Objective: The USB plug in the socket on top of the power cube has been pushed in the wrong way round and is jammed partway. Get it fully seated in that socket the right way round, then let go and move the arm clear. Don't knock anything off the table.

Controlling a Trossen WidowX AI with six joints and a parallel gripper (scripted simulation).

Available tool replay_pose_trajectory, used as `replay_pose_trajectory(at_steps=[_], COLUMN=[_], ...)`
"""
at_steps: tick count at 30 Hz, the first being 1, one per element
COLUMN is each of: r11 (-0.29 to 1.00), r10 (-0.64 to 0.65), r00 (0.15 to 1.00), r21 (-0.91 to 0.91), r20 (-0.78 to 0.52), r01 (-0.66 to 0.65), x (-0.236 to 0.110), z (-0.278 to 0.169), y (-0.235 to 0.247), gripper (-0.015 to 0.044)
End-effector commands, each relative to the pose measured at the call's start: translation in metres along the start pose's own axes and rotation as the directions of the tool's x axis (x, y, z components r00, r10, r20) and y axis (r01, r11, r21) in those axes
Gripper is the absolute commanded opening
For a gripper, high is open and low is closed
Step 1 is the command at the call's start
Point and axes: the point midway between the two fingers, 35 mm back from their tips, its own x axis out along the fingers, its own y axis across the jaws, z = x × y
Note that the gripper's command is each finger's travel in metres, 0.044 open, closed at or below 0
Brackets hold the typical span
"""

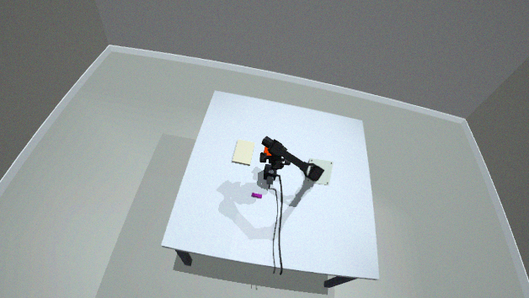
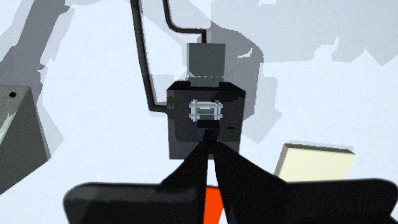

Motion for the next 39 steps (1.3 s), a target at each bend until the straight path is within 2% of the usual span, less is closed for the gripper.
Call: replay_pose_trajectory(at_steps=[1,9,19,39], r11=[1.000,0.981,0.897,0.556], r10=[0.002,0.001,0.001,0.001], r00=[1.000,1.000,1.000,1.000], r21=[0.012,0.192,0.442,0.831], r20=[-0.002,0.000,0.000,0.000], r01=[-0.002,-0.001,-0.001,-0.001], x=[-0.0005,0.0006,0.0007,0.0007], z=[-0.0002,0.0000,0.0000,0.0001], y=[0.0002,0.0002,0.0002,0.0002], gripper=[0.0000,0.0000,0.0000,0.0000])
